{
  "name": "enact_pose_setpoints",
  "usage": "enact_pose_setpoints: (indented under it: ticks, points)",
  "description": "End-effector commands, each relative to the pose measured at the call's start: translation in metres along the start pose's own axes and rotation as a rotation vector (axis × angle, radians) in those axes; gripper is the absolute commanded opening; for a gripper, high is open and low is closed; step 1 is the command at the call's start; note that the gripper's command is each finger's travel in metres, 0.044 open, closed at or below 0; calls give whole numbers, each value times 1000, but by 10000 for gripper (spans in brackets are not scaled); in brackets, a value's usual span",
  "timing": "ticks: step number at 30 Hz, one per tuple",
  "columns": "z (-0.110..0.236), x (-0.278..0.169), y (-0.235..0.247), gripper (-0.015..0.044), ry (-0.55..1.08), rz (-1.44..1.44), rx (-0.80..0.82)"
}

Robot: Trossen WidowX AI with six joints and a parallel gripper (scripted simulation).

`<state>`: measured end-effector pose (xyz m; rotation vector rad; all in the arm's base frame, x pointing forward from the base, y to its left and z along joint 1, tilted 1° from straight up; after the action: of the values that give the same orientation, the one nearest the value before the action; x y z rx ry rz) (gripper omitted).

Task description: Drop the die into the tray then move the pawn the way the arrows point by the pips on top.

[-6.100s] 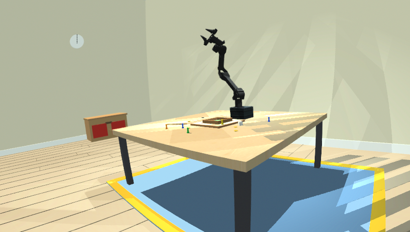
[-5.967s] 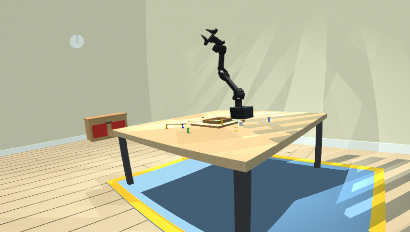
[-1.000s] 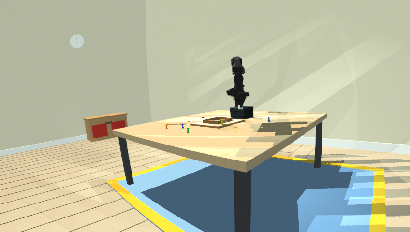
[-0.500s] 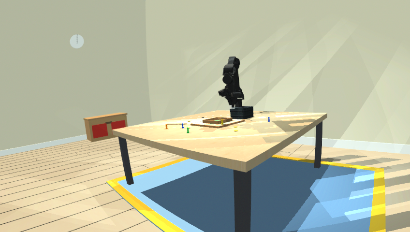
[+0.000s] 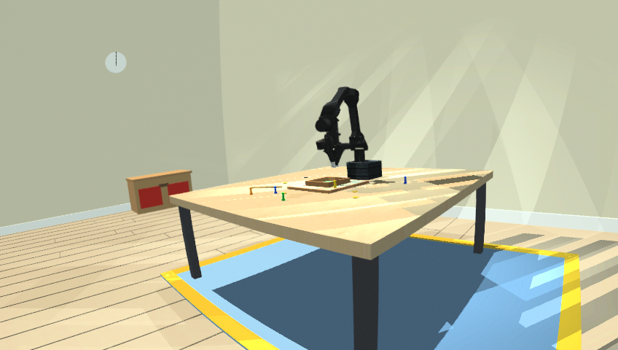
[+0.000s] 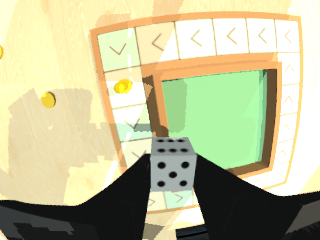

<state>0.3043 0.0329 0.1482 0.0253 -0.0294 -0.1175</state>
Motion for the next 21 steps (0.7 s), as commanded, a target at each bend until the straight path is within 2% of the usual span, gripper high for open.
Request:
enact_pose_setpoints:
  ticks: [1, 11, 15, 21]
  points:
    - [-4, -5, -20, 0, 0, 52, 2]
    - [-16, -25, -71, 0, 3, 194, -3]
    - [-17, -27, -74, 0, -3, 203, -4]
    - [-27, -37, -73, 0, -182, 203, -27]
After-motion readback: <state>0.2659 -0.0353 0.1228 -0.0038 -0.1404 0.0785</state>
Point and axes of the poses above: the point midway between the two fingers, 35 mm back from their tips, its own z axis back along the fingers, its own y axis across the jaws, x = y × z, the point moved 9 cm from there along z, back along the fingers, and after that the axes turned 12 degrees about z, right-handed, at the moved point
